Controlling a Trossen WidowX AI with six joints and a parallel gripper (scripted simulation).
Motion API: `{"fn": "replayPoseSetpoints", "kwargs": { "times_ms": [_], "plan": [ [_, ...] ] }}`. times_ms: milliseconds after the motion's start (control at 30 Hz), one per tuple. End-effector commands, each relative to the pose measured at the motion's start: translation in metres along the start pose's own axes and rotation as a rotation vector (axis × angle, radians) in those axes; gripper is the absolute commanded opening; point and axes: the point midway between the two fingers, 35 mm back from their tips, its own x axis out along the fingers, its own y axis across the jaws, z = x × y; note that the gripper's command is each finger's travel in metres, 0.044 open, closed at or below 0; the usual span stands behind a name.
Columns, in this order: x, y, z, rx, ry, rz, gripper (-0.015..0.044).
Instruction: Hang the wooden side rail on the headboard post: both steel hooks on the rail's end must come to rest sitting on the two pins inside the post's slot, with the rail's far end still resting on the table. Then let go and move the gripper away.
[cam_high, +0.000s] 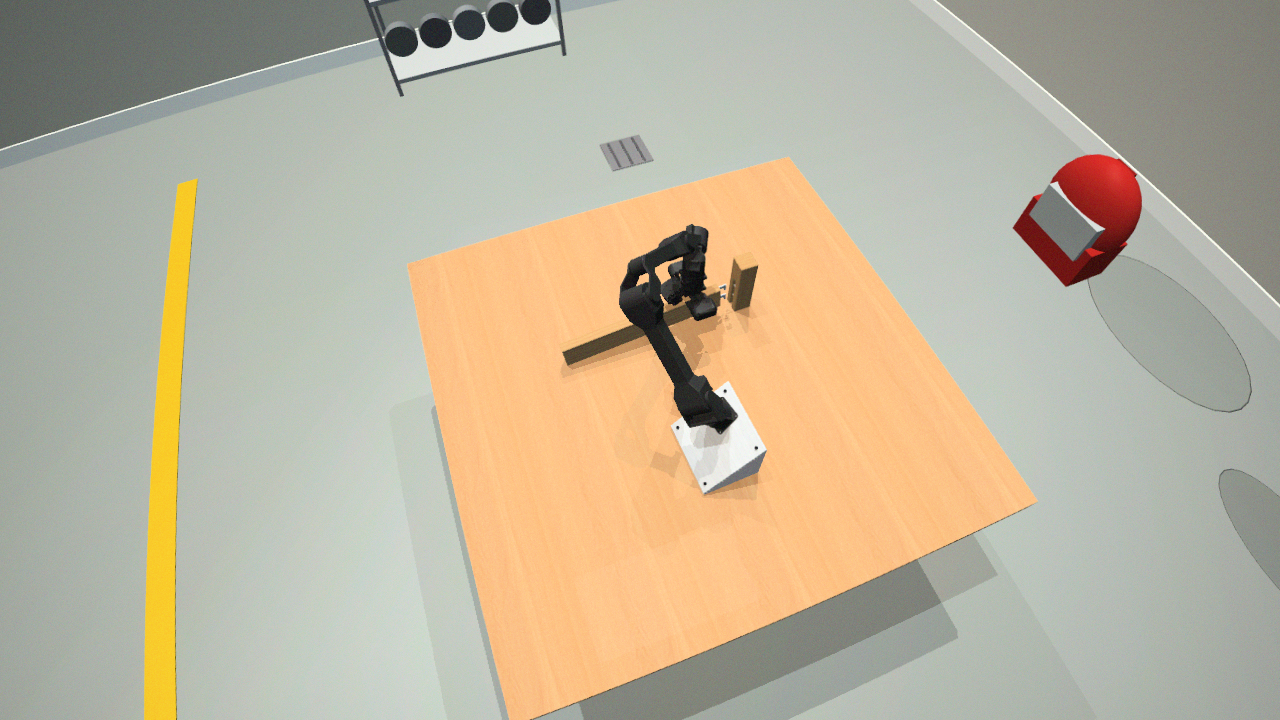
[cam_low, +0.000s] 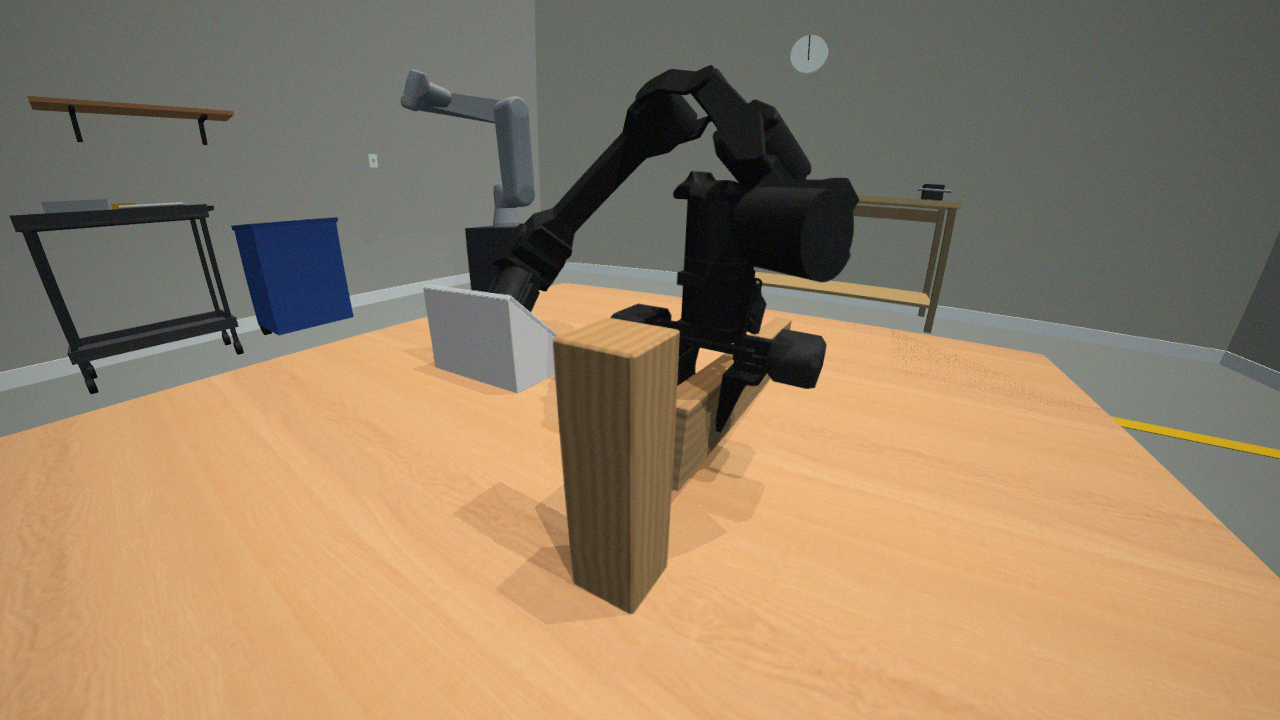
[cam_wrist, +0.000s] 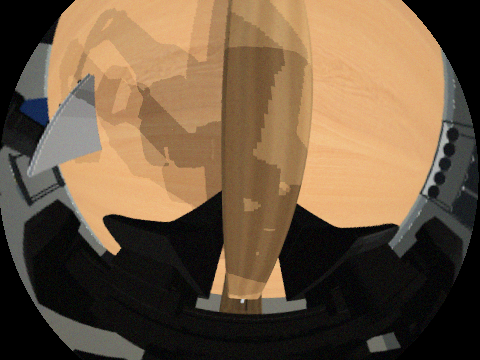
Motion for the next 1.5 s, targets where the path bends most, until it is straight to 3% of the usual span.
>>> {"fn": "replayPoseSetpoints", "kwargs": {
  "times_ms": [0,1467],
  "plan": [
    [-0.0073,-0.0043,-0.0035,-0.001,0.01,-0.02,0.0],
    [-0.0051,-0.0037,-0.0079,-0.001,0.01,-0.02,0.0]
  ]
}}
